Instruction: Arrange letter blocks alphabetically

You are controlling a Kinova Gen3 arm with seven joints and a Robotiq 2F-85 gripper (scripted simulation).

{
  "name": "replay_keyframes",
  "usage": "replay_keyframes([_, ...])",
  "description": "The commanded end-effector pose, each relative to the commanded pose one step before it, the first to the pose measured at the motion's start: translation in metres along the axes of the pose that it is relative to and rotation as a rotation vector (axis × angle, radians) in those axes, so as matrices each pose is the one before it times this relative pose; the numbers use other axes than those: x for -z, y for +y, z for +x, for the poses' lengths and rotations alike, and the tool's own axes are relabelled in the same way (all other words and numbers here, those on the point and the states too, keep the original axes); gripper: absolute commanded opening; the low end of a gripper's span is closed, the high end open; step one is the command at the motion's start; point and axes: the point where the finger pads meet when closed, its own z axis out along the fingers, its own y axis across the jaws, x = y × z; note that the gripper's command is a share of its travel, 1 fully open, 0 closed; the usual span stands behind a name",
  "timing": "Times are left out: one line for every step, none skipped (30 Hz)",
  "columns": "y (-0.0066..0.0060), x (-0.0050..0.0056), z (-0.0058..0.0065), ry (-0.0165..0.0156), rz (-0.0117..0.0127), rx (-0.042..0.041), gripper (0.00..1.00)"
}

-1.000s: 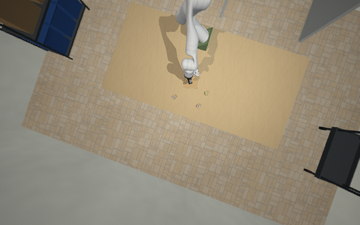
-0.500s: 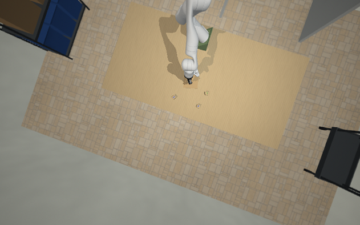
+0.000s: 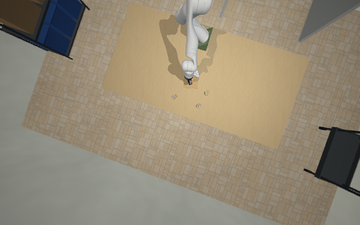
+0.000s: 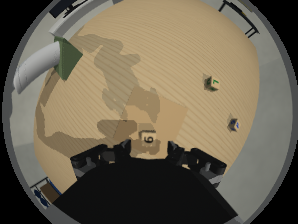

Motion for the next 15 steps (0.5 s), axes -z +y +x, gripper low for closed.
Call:
replay_keyframes([-0.00161, -0.00555, -0.00078, 0.00009, 0.00562, -0.00209, 0.67])
replay_keyframes([0.00001, -0.0016, 0.00001, 0.0, 0.0, 0.0, 0.67])
replay_keyframes([0.0, -0.00158, 0.00001, 0.0, 0.0, 0.0, 0.67])
replay_keyframes([0.0, -0.00155, 0.00001, 0.0, 0.0, 0.0, 0.67])
replay_keyframes([0.00001, -0.00152, 0.00001, 0.0, 0.0, 0.0, 0.67])
replay_keyframes([0.0, -0.00148, 0.00001, 0.0, 0.0, 0.0, 0.67])
replay_keyframes([0.0, -0.00143, 0.00001, 0.0, 0.0, 0.0, 0.67])
replay_keyframes([0.00001, -0.00138, 0.00001, 0.0, 0.0, 0.0, 0.67])
replay_keyframes([0.0, 0.0, 0.0, 0.0, 0.0, 0.0, 0.67])
replay_keyframes([0.0, 0.0, 0.0, 0.0, 0.0, 0.0, 0.67])
replay_keyframes([0.0, -0.00132, 0.00001, 0.0, 0.0, 0.0, 0.67])
replay_keyframes([0.0, -0.00125, 0.00001, 0.0, 0.0, 0.0, 0.67])
replay_keyframes([0.0, -0.00119, 0.0, 0.0, 0.0, 0.0, 0.67])
replay_keyframes([0.0, -0.00112, 0.0, 0.0, 0.0, 0.0, 0.67])
replay_keyframes([0.0, -0.00104, 0.0, 0.0, 0.0, 0.0, 0.67])
